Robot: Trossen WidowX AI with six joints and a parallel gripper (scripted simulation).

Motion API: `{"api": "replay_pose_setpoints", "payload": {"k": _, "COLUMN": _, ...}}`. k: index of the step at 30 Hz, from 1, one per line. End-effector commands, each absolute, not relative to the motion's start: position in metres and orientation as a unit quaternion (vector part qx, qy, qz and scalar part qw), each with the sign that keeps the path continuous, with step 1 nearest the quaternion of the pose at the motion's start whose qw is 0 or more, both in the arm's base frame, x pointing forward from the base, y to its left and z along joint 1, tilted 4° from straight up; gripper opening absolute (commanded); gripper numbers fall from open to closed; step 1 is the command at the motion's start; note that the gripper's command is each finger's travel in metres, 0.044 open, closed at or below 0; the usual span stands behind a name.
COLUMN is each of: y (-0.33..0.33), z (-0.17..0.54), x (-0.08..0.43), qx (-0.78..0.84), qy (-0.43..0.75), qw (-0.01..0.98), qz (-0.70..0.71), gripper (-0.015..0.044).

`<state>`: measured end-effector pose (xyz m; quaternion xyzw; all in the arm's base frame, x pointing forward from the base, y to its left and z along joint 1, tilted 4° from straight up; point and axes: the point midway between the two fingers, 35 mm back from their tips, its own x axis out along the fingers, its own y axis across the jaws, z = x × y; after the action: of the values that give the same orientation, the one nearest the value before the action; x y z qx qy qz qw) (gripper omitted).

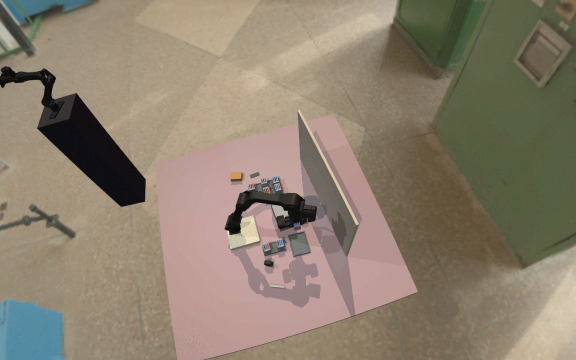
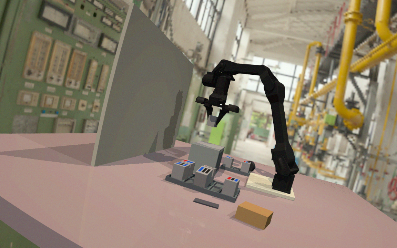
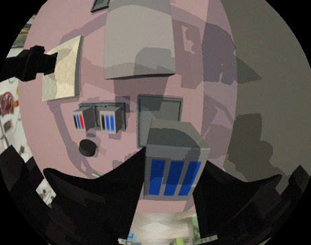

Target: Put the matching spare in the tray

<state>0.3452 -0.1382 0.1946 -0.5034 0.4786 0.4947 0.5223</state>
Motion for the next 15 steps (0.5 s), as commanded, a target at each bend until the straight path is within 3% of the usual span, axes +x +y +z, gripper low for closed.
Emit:
{"api": "replay_pose_setpoints", "payload": {"k": 1, "y": -0.162, "z": 0.188, "x": 0.345, "qx": -0.504, "qy": 0.472, "qw": 0.518, "qz": 0.504, "gripper": 0.0}}
{"api": "replay_pose_setpoints", "payload": {"k": 15, "y": -0.18, "z": 0.182, "x": 0.344, "qx": -0.507, "qy": 0.469, "qw": 0.516, "qz": 0.507, "gripper": 0.0}}
